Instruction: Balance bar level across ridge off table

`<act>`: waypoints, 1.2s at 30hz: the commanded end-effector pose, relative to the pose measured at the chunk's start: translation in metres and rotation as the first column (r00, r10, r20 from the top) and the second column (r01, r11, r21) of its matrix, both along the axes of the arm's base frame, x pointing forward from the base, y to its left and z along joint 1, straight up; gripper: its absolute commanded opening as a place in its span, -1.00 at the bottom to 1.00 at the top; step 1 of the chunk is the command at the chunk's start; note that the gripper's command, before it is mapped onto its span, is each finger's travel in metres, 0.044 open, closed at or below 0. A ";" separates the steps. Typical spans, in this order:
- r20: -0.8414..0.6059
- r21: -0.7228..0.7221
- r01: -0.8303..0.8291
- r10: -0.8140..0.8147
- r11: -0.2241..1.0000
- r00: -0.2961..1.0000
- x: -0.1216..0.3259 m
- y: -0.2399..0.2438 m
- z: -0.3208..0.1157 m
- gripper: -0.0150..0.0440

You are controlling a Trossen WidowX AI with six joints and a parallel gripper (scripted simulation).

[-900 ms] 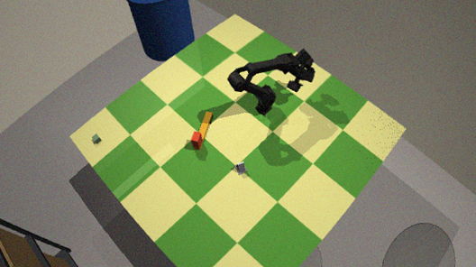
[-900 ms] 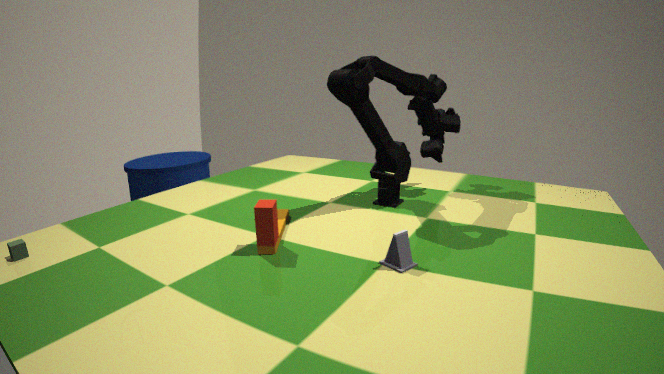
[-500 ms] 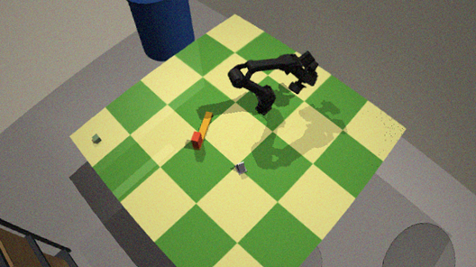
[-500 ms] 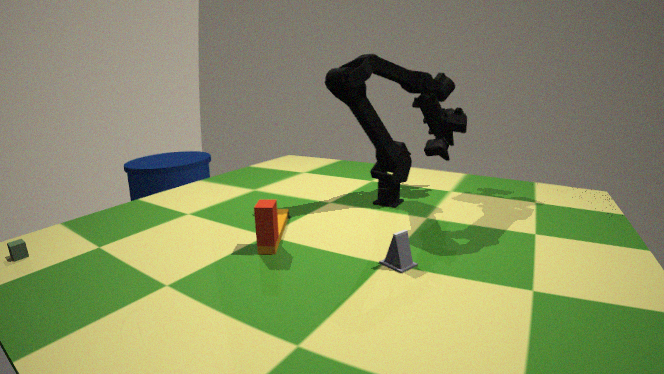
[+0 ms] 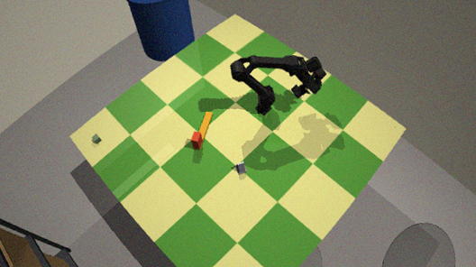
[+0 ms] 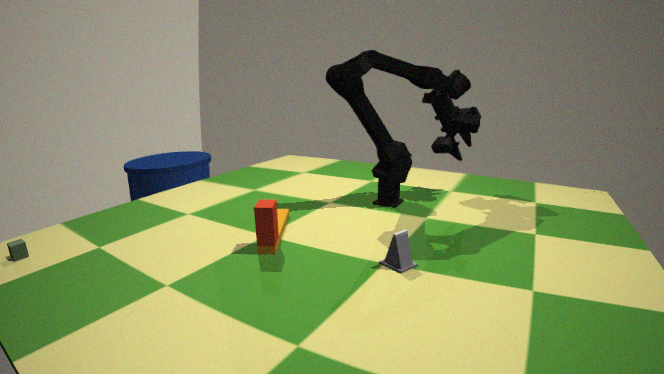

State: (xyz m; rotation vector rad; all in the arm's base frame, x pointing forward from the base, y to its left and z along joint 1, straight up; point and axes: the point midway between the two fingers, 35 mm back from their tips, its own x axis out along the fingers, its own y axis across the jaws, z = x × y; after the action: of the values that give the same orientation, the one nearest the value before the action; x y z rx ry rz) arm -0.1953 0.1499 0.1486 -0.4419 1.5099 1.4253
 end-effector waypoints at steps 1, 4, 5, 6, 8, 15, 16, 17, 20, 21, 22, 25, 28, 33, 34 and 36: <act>0.000 -0.020 0.076 -0.076 0.997 0.997 0.007 0.013 0.003 0.58; 0.003 -0.031 0.132 -0.132 0.991 0.991 0.013 0.022 0.004 0.58; 0.004 -0.035 0.150 -0.150 0.988 0.989 0.016 0.025 0.005 0.58; 0.005 -0.039 0.169 -0.169 0.985 0.986 0.018 0.028 0.005 0.58; 0.007 -0.047 0.207 -0.206 0.977 0.978 0.023 0.034 0.006 0.58; 0.013 -0.075 0.335 -0.335 0.939 0.942 0.041 0.053 0.010 0.58; 0.014 -0.078 0.353 -0.353 0.932 0.936 0.044 0.056 0.011 0.58; 0.015 -0.082 0.371 -0.371 0.925 0.929 0.046 0.058 0.011 0.58; 0.018 -0.093 0.423 -0.424 0.901 0.906 0.055 0.066 0.013 0.58; 0.019 -0.097 0.441 -0.441 0.892 0.897 0.058 0.069 0.013 0.58; 0.020 -0.101 0.458 -0.458 0.883 0.889 0.061 0.071 0.014 0.58; 0.024 -0.107 0.485 -0.486 0.868 0.874 0.070 0.076 0.014 0.58; 0.028 -0.110 0.503 -0.503 0.857 0.864 0.079 0.079 0.014 0.58; 0.035 -0.127 0.573 -0.574 0.809 0.818 0.095 0.088 0.016 0.58; 0.035 -0.129 0.589 -0.590 0.798 0.807 0.098 0.090 0.016 0.58; 0.037 -0.134 0.619 -0.620 0.774 0.784 0.105 0.094 0.017 0.58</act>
State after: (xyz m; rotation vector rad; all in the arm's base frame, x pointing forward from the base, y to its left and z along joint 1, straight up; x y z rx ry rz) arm -0.0990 0.2381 0.1640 -0.0342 1.5643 0.8487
